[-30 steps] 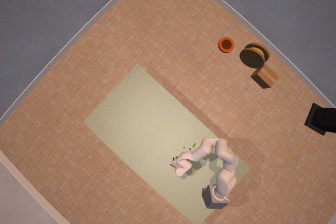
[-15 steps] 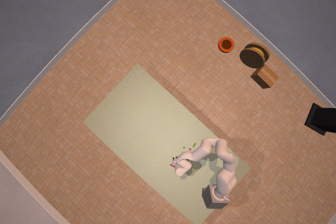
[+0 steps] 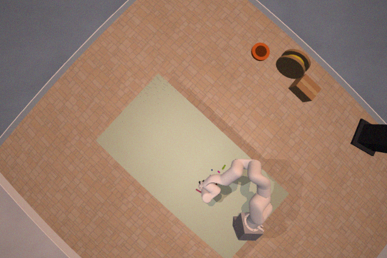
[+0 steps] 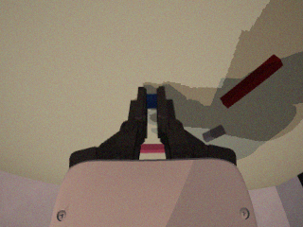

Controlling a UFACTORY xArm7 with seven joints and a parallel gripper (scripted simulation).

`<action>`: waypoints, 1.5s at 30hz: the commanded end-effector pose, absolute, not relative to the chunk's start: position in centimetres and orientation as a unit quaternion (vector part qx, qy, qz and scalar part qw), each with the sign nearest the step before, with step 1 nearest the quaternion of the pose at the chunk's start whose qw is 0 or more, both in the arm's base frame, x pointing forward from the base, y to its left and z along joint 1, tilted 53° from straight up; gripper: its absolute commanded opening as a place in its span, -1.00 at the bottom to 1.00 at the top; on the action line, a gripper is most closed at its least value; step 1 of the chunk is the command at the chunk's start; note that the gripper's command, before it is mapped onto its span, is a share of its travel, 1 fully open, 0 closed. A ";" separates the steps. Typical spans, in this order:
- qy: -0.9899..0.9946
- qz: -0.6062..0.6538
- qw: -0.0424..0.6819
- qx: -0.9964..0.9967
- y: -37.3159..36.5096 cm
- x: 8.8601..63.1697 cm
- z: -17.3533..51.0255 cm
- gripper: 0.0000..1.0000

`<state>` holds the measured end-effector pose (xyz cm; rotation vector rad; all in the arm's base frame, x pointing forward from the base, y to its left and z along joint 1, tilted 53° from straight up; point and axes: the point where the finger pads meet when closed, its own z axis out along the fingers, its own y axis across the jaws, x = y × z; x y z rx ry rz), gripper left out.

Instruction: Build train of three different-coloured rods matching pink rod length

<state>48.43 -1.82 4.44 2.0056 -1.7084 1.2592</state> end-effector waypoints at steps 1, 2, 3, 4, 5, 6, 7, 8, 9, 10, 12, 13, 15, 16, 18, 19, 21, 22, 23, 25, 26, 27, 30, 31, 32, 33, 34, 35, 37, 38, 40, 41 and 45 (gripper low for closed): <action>-0.581 0.429 0.109 0.683 -1.9 48.7 4.3 -0.92; -0.581 0.429 0.109 0.683 -1.9 48.7 4.2 -0.92; -0.581 0.429 0.109 0.683 -1.9 48.7 4.2 -0.92; -0.581 0.429 0.109 0.683 -2.0 48.7 4.2 -0.92; -0.581 0.429 0.109 0.683 -2.0 48.7 4.2 -0.92; -0.581 0.429 0.109 0.683 -2.0 48.7 4.2 -0.92; -0.581 0.429 0.109 0.683 -2.0 48.7 4.2 -0.92; -0.581 0.429 0.109 0.683 -2.0 48.7 4.2 -0.92; -0.581 0.429 0.109 0.683 -2.0 48.7 4.2 -0.92; -0.581 0.429 0.109 0.683 -2.0 48.7 4.2 -0.92; -0.581 0.429 0.109 0.683 -2.0 48.7 4.2 -0.92; -0.581 0.429 0.109 0.683 -2.0 48.7 4.2 -0.92; -0.581 0.429 0.109 0.683 -2.0 48.7 4.2 -0.92; -0.581 0.429 0.109 0.683 -2.0 48.7 4.2 -0.92; -0.581 0.429 0.109 0.683 -2.0 48.7 4.2 -0.92; -0.581 0.429 0.109 0.683 -2.0 48.7 4.2 -0.92; -0.581 0.429 0.109 0.683 -2.0 48.7 4.2 -0.92; -0.581 0.429 0.109 0.683 -2.0 48.7 4.2 -0.92; -0.581 0.429 0.109 0.683 -2.0 48.7 4.2 -0.92; -0.581 0.429 0.109 0.683 -2.0 48.7 4.2 -0.92; -0.581 0.429 0.109 0.683 -2.0 48.7 4.2 -0.92; -0.581 0.429 0.109 0.683 -2.0 48.7 4.2 -0.92; -0.581 0.429 0.109 0.683 -2.0 48.7 4.2 -0.92; -0.581 0.429 0.109 0.683 -2.0 48.7 4.2 -0.92; -0.581 0.429 0.109 0.683 -2.0 48.7 4.2 -0.92; -0.581 0.429 0.109 0.683 -2.0 48.7 4.2 -0.92; -0.581 0.429 0.109 0.683 -2.0 48.7 4.2 -0.92; -0.581 0.429 0.109 0.683 -2.0 48.7 4.2 -0.92; -0.581 0.429 0.109 0.683 -2.0 48.7 4.2 -0.92; -0.581 0.429 0.109 0.683 -2.0 48.7 4.2 -0.92; -0.581 0.429 0.109 0.683 -2.0 48.7 4.2 -0.92; -0.581 0.429 0.109 0.683 -2.0 48.7 4.2 -0.92; -0.581 0.429 0.109 0.683 -2.0 48.7 4.2 -0.84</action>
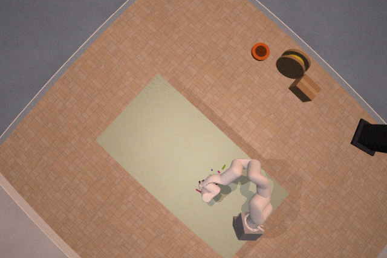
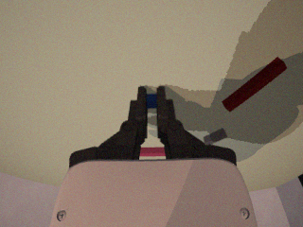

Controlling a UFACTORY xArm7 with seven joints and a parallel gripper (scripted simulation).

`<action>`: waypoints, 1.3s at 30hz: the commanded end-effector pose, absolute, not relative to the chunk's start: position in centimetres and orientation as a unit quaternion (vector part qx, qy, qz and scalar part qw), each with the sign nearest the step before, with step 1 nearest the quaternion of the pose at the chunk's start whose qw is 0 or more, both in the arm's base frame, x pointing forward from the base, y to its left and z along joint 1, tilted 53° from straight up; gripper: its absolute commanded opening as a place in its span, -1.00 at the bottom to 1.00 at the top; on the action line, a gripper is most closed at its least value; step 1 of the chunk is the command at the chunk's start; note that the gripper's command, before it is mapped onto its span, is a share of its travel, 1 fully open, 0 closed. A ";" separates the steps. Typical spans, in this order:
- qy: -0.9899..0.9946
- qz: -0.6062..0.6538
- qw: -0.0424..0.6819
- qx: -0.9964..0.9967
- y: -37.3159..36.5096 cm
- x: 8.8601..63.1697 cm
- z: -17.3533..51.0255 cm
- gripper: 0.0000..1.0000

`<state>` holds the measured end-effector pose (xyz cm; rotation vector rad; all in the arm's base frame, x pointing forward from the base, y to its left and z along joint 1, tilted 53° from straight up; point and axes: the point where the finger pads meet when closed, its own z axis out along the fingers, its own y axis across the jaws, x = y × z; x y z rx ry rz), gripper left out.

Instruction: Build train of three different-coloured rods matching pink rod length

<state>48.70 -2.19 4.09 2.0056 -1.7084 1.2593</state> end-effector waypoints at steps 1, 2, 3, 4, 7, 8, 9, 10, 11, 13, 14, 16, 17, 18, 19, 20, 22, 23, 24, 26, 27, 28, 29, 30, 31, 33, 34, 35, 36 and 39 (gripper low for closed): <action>-0.581 0.429 0.109 0.683 -2.0 48.7 4.2 -0.84; -0.581 0.429 0.109 0.683 -2.0 48.7 4.2 -0.84; -0.581 0.429 0.109 0.683 -2.0 48.7 4.2 -0.76; -0.581 0.429 0.109 0.683 -2.0 48.7 4.2 -0.76; -0.581 0.429 0.109 0.683 -2.0 48.7 4.2 -0.68; -0.581 0.429 0.109 0.683 -2.0 48.7 4.2 -0.68; -0.581 0.429 0.109 0.683 -2.0 48.7 4.2 -0.59; -0.581 0.429 0.109 0.683 -2.0 48.7 4.2 -0.59; -0.581 0.429 0.109 0.683 -2.0 48.7 4.2 -0.59; -0.581 0.429 0.109 0.683 -2.0 48.7 4.2 -0.51; -0.581 0.429 0.109 0.683 -2.0 48.7 4.2 -0.51; -0.581 0.429 0.109 0.683 -2.0 48.7 4.2 -0.51; -0.581 0.429 0.109 0.683 -2.0 48.7 4.2 -0.51; -0.581 0.429 0.109 0.683 -2.0 48.7 4.2 -0.51; -0.581 0.429 0.109 0.683 -2.0 48.7 4.2 -0.51; -0.581 0.429 0.109 0.683 -2.0 48.7 4.2 -0.51; -0.581 0.429 0.109 0.683 -2.0 48.7 4.2 -0.51; -0.581 0.429 0.109 0.683 -2.0 48.7 4.2 -0.51; -0.581 0.429 0.109 0.683 -2.0 48.7 4.2 -0.51; -0.581 0.429 0.109 0.683 -1.9 48.7 4.3 -0.51; -0.581 0.429 0.109 0.683 -1.8 48.6 4.4 -0.51; -0.581 0.429 0.109 0.683 -1.6 48.5 4.5 -0.51; -0.581 0.429 0.109 0.683 -1.4 48.3 4.7 -0.51; -0.581 0.429 0.109 0.683 -1.2 48.2 4.9 -0.51; -0.581 0.429 0.109 0.683 -1.2 48.2 4.9 -0.51; -0.581 0.429 0.109 0.683 -0.9 48.0 5.1 -0.51; -0.581 0.429 0.109 0.683 -0.6 47.8 5.4 -0.51; -0.581 0.429 0.109 0.683 -0.3 47.6 5.7 -0.51; -0.581 0.429 0.109 0.683 0.0 47.3 6.0 -0.51; -0.581 0.429 0.109 0.683 1.1 46.6 7.1 -0.51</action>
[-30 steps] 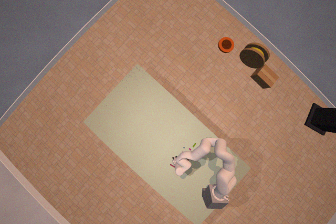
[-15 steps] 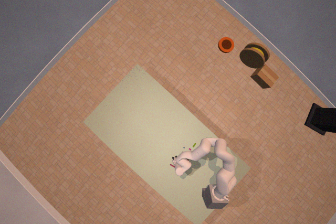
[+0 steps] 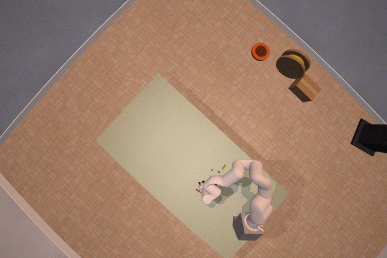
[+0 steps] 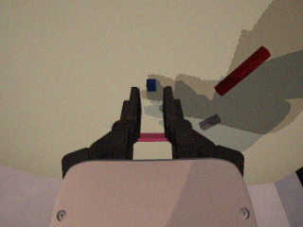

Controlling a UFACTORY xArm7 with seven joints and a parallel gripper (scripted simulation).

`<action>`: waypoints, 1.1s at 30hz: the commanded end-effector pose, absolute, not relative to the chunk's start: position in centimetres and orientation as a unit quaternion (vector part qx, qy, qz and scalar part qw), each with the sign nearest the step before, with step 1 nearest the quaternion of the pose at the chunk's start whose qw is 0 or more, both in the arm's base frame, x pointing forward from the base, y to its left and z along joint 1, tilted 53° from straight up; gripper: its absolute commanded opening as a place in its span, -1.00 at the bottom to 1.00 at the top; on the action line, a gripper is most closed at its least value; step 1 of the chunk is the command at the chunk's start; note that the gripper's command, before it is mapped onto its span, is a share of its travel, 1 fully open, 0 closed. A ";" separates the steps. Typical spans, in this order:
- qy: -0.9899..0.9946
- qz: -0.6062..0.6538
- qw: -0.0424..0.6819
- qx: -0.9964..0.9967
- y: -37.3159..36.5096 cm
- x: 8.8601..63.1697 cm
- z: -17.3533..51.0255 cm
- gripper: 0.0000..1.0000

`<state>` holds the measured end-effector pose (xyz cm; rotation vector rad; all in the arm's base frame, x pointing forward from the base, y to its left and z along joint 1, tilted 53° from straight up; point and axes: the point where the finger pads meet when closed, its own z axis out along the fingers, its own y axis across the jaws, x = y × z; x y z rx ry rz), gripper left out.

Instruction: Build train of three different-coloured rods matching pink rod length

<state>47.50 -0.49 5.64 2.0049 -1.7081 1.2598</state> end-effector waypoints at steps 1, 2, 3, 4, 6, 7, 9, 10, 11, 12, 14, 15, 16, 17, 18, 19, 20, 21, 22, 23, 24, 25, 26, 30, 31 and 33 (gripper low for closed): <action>-0.581 0.429 0.109 0.683 1.5 46.3 7.4 -0.51; -0.581 0.429 0.109 0.683 1.8 46.1 7.7 -0.51; -0.581 0.429 0.109 0.683 2.1 45.8 8.0 -0.51; -0.581 0.429 0.109 0.683 2.4 45.6 8.3 -0.51; -0.581 0.429 0.109 0.683 3.0 45.2 8.8 -0.51; -0.581 0.429 0.109 0.683 3.2 45.1 9.0 -0.51; -0.581 0.429 0.109 0.683 3.4 44.9 9.2 -0.51; -0.581 0.429 0.109 0.683 3.4 44.9 9.2 -0.51; -0.581 0.429 0.109 0.683 3.5 44.8 9.3 -0.51; -0.581 0.429 0.109 0.683 3.6 44.7 9.5 -0.51; -0.581 0.429 0.109 0.683 3.8 44.6 9.6 -0.51; -0.581 0.429 0.109 0.683 3.8 44.6 9.6 -0.51; -0.581 0.429 0.109 0.683 3.8 44.6 9.6 -0.51; -0.581 0.429 0.109 0.683 3.8 44.6 9.6 -0.51; -0.581 0.429 0.109 0.683 3.8 44.6 9.6 1.00; -0.581 0.429 0.109 0.683 3.8 44.6 9.6 1.00; -0.581 0.429 0.109 0.683 3.8 44.6 9.6 1.00; -0.581 0.429 0.109 0.683 3.8 44.6 9.6 1.00; -0.581 0.429 0.109 0.683 3.8 44.6 9.6 1.00; -0.581 0.429 0.109 0.683 3.8 44.6 9.6 1.00; -0.581 0.429 0.109 0.683 3.8 44.6 9.6 1.00; -0.581 0.429 0.109 0.683 3.8 44.6 9.6 1.00; -0.581 0.429 0.109 0.683 3.8 44.6 9.6 1.00; -0.581 0.429 0.109 0.683 3.8 44.6 9.6 1.00; -0.581 0.429 0.109 0.683 3.8 44.6 9.6 1.00; -0.581 0.429 0.109 0.683 3.8 44.6 9.6 1.00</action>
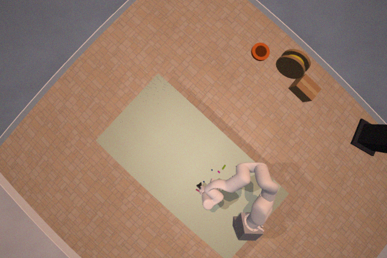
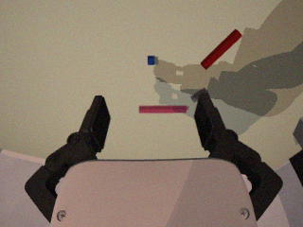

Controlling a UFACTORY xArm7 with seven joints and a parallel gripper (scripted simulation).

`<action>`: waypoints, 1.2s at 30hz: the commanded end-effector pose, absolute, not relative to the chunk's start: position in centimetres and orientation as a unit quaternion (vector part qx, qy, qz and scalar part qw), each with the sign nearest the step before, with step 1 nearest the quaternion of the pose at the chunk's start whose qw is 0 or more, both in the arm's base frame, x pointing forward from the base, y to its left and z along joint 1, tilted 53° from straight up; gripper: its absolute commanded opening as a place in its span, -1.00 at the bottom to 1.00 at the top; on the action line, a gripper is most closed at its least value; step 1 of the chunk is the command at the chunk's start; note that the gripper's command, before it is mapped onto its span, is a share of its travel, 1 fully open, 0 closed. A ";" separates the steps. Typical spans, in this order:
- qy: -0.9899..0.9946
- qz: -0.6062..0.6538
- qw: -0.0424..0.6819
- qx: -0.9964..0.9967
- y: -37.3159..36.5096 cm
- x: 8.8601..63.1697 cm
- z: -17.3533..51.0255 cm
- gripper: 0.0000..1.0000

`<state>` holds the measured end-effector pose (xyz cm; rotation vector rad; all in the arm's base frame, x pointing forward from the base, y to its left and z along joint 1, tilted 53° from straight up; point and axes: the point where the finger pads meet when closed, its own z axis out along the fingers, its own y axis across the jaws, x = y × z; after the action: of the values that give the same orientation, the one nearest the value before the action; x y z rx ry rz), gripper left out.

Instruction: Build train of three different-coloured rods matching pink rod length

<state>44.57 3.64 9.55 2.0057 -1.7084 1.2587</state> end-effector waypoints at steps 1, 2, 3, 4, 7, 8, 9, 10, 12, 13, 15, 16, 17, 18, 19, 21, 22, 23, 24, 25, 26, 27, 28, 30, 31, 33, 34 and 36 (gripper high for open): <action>-0.581 0.429 0.109 0.683 3.8 44.6 9.6 1.00; -0.581 0.429 0.109 0.683 3.8 44.6 9.6 1.00; -0.581 0.429 0.109 0.683 3.8 44.6 9.6 1.00; -0.581 0.429 0.109 0.683 3.8 44.6 9.6 1.00; -0.584 0.429 0.107 0.680 3.8 44.5 9.5 1.00; -0.589 0.430 0.104 0.676 3.8 44.4 9.4 1.00; -0.596 0.431 0.100 0.670 3.8 44.3 9.1 1.00; -0.596 0.431 0.100 0.670 3.8 44.3 9.1 1.00; -0.606 0.432 0.094 0.662 3.8 44.1 8.8 1.00; -0.617 0.434 0.087 0.651 3.8 43.9 8.4 1.00; -0.646 0.437 0.068 0.622 3.8 43.3 7.5 1.00; -0.657 0.438 0.061 0.611 3.8 43.0 7.1 1.00; -0.663 0.438 0.057 0.604 3.8 42.9 6.9 1.00; -0.671 0.439 0.052 0.596 3.8 42.7 6.6 1.00; -0.678 0.440 0.046 0.587 3.8 42.5 6.3 1.00; -0.694 0.441 0.034 0.568 3.8 42.1 5.8 1.00; -0.702 0.441 0.028 0.559 3.9 41.9 5.5 1.00; -0.709 0.441 0.022 0.549 3.9 41.7 5.2 1.00; -0.716 0.442 0.017 0.540 3.9 41.5 4.9 1.00; -0.724 0.442 0.011 0.530 3.9 41.3 4.7 1.00; -0.731 0.442 0.005 0.520 3.9 41.1 4.4 1.00; -0.731 0.442 0.005 0.520 3.9 41.1 4.4 1.00; -0.731 0.442 0.005 0.520 3.9 41.1 4.4 1.00; -0.755 0.442 -0.018 0.483 3.9 40.4 3.4 1.00; -0.760 0.442 -0.023 0.476 3.9 40.2 3.1 1.00; -0.772 0.441 -0.034 0.457 3.9 39.8 2.6 1.00; -0.778 0.441 -0.040 0.447 4.0 39.6 2.4 1.00; -0.789 0.439 -0.053 0.426 4.0 39.1 1.9 1.00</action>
<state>40.08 3.75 3.10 1.5183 -2.4193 1.3761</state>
